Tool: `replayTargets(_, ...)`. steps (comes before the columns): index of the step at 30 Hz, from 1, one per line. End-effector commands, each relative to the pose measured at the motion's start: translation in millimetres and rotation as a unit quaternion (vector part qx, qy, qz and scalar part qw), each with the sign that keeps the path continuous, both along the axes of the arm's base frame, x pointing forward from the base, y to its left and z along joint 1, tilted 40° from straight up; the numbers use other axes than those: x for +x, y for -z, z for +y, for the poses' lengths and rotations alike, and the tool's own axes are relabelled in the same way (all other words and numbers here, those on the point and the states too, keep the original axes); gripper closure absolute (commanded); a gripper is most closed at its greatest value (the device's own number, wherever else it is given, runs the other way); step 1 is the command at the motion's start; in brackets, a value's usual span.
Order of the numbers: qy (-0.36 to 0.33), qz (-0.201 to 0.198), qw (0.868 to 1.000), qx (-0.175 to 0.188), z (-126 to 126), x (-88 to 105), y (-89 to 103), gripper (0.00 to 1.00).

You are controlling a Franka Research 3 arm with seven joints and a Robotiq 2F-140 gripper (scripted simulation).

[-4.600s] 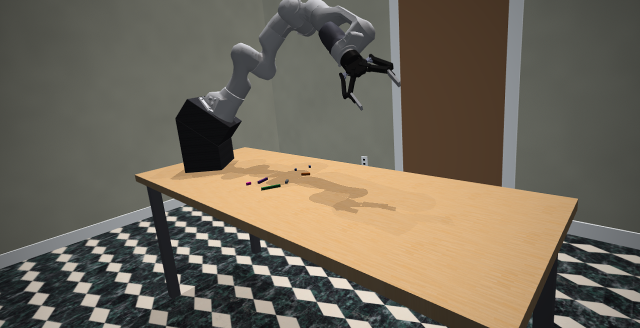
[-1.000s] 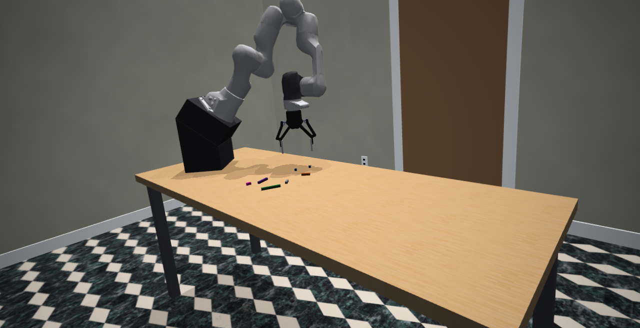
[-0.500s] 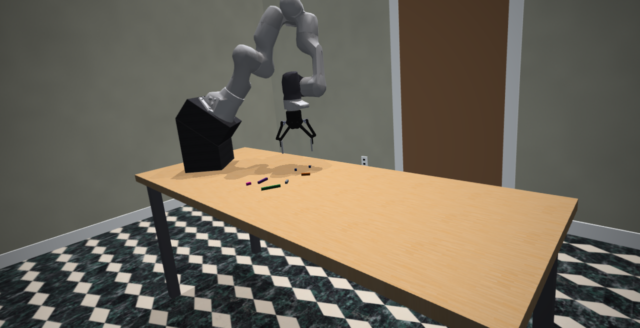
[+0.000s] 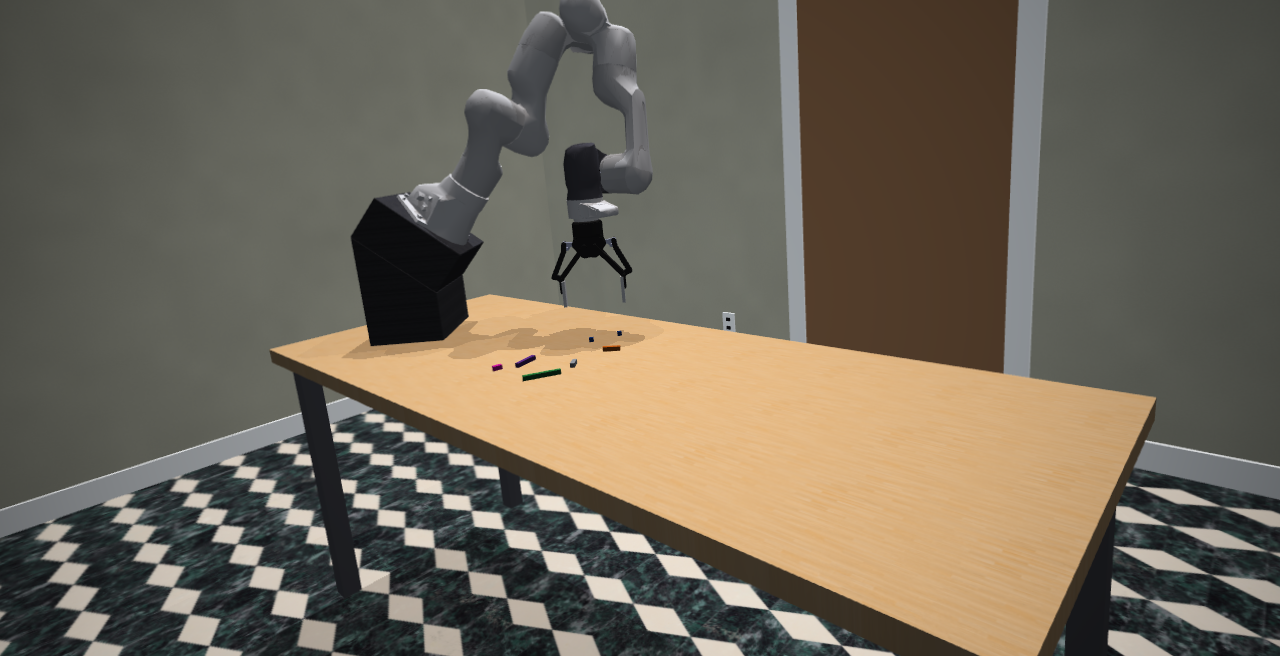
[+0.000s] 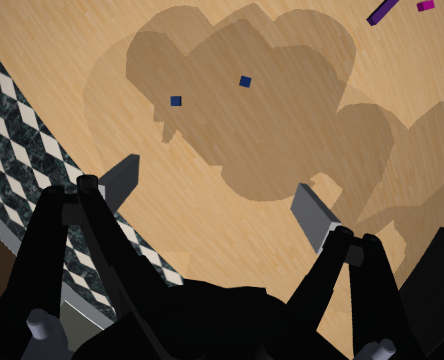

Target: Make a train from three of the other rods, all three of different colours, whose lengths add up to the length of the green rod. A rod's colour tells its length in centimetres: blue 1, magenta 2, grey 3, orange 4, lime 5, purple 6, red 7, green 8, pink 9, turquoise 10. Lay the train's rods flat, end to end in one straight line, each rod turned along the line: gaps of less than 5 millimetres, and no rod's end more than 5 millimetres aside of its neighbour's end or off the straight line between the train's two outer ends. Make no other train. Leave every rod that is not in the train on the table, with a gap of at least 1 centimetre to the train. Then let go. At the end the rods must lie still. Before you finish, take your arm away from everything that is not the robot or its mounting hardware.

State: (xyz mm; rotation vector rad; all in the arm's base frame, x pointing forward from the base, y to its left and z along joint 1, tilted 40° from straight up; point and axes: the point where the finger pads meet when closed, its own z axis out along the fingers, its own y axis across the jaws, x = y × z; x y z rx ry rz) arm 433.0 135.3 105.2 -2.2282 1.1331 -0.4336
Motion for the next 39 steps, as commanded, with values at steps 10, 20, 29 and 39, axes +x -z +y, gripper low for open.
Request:
replayTargets(10, -0.001, 0.000, 1.000, 0.001, 1, -1.1, 0.4, 0.00)
replayTargets(20, -0.001, 0.000, 1.000, 0.001, 1, -1.1, 0.4, 0.00)
replayTargets(29, -0.001, 0.000, 1.000, 0.001, 1, -1.1, 0.4, 0.00)
replayTargets(39, -0.002, -0.002, 1.000, 0.003, -14, 15.4, -1.3, 0.00)
